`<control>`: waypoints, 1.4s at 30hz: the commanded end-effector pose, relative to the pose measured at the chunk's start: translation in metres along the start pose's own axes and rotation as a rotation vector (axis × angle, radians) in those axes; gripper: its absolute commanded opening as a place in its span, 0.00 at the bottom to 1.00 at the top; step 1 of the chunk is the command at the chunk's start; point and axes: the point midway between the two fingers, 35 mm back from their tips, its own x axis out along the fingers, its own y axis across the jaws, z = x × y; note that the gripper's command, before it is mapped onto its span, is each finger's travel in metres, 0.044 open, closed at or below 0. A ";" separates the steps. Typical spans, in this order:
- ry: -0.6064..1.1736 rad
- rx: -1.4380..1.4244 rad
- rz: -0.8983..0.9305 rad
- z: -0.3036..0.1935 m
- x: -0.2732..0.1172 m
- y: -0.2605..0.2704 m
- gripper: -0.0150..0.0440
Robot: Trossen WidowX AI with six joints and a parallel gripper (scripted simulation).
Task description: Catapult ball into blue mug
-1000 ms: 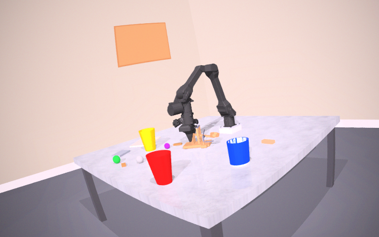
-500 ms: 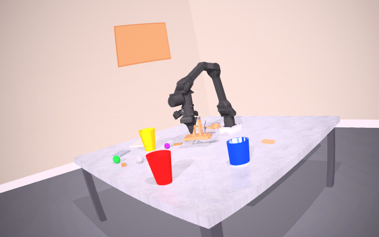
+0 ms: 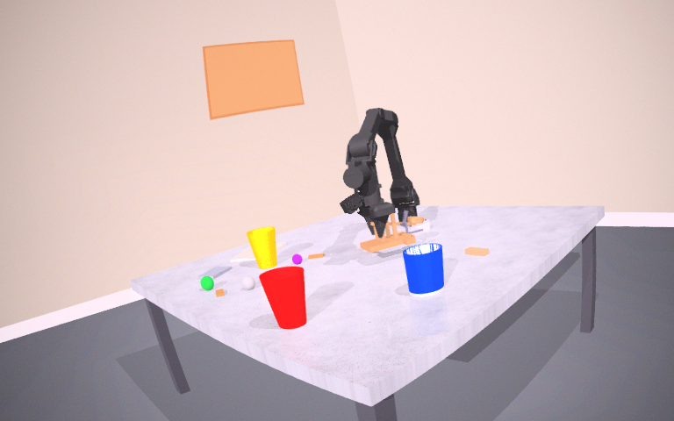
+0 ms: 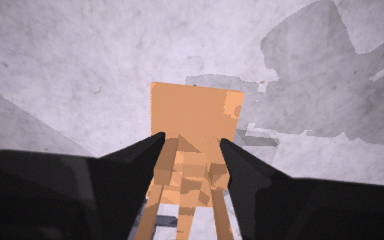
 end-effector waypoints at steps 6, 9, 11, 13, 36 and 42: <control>-0.005 -0.290 0.024 -0.056 -0.006 0.061 0.25; -0.005 -0.305 0.024 -0.060 -0.006 0.067 0.25; -0.005 -0.305 0.024 -0.060 -0.006 0.067 0.25; -0.005 -0.305 0.024 -0.060 -0.006 0.068 0.25; -0.005 -0.306 0.024 -0.060 0.027 0.071 0.25; -0.005 -0.306 0.024 -0.060 0.037 0.071 0.25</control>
